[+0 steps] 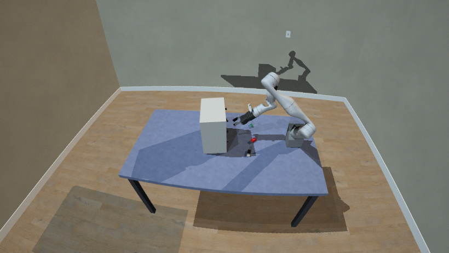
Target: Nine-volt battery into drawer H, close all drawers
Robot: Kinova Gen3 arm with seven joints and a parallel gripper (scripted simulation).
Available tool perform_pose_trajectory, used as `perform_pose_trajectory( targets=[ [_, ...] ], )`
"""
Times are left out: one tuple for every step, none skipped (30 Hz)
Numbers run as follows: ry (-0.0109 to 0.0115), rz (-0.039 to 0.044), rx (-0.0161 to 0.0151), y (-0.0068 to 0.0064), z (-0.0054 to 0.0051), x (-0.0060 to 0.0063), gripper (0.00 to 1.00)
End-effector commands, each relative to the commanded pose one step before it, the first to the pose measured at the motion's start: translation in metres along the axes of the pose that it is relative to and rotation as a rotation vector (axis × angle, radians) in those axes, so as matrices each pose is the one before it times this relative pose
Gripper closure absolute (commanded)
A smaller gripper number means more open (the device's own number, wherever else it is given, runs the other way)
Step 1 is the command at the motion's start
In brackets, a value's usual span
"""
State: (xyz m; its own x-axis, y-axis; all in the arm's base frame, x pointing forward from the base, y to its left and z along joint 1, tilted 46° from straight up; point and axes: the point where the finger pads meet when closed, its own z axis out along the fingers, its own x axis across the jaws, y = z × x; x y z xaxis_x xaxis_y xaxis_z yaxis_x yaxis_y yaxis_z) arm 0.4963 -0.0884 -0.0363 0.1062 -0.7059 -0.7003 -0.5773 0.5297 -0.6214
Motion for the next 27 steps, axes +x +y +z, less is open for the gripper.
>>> perform_pose_trajectory(
  targets=[
    [-0.00116, 0.00873, 0.02939, 0.00405, 0.00104, -0.00011, 0.0],
    [0.00047, -0.00013, 0.0073, 0.00019, 0.00065, 0.00012, 0.0],
    [0.00042, -0.00016, 0.00737, 0.00018, 0.00067, 0.00012, 0.0],
    [-0.00025, -0.00036, 0.00824, 0.00005, 0.00084, 0.00009, 0.0],
    [-0.00014, -0.00021, 0.00795, 0.00014, 0.00079, 0.00004, 0.0],
    [-0.00008, -0.00001, 0.00763, 0.00024, 0.00072, -0.00003, 0.0],
    [0.00005, 0.00007, 0.00738, 0.00029, 0.00067, -0.00004, 0.0],
    [0.00024, 0.00005, 0.0072, 0.00029, 0.00063, 0.0, 0.0],
    [0.00043, -0.00001, 0.00704, 0.00028, 0.0006, 0.00006, 0.0],
    [0.00009, -0.00032, 0.0077, 0.00013, 0.00075, 0.00013, 0.0],
    [0.0, 0.0, 0.0, 0.0, 0.0, 0.0, 0.0],
    [0.0, 0.0, 0.0, 0.0, 0.0, 0.0, 0.0],
    [0.00015, -0.00077, 0.0082, -0.00005, 0.00084, 0.00034, 0.0],
    [-0.00015, -0.00003, 0.00749, 0.00026, 0.00071, -0.00004, 0.0],
    [-0.00001, 0.00001, 0.00725, 0.00028, 0.00066, -0.00003, 0.0],
    [0.00015, 0.0, 0.00704, 0.00028, 0.00062, 0.00001, 0.0],
    [0.00029, -0.00001, 0.00683, 0.00029, 0.00058, 0.00003, 0.0],
    [0.00042, -0.00002, 0.00662, 0.00029, 0.00055, 0.00006, 0.0],
    [0.00006, -0.00043, 0.00737, 0.00013, 0.00072, 0.00017, 0.0],
    [-0.00026, -0.00003, 0.00711, 0.00027, 0.00068, -0.00006, 0.0],
    [-0.00014, 0.00002, 0.00685, 0.00029, 0.00063, -0.00005, 0.0],
    [-0.00001, 0.00001, 0.00662, 0.00029, 0.00059, -0.00003, 0.0],
    [0.0001, 0.00001, 0.00639, 0.00029, 0.00055, -0.00001, 0.0],
    [0.00021, 0.00001, 0.00616, 0.00029, 0.00052, 0.00002, 0.0],
    [0.0003, 0.0, 0.00593, 0.00028, 0.00048, 0.00003, 0.0],
    [0.00024, 0.0, 0.00583, 0.00028, 0.00048, 0.00002, 0.0],
    [-0.00029, 0.0, 0.00622, 0.00027, 0.00059, -0.00007, 0.0]
  ],
)
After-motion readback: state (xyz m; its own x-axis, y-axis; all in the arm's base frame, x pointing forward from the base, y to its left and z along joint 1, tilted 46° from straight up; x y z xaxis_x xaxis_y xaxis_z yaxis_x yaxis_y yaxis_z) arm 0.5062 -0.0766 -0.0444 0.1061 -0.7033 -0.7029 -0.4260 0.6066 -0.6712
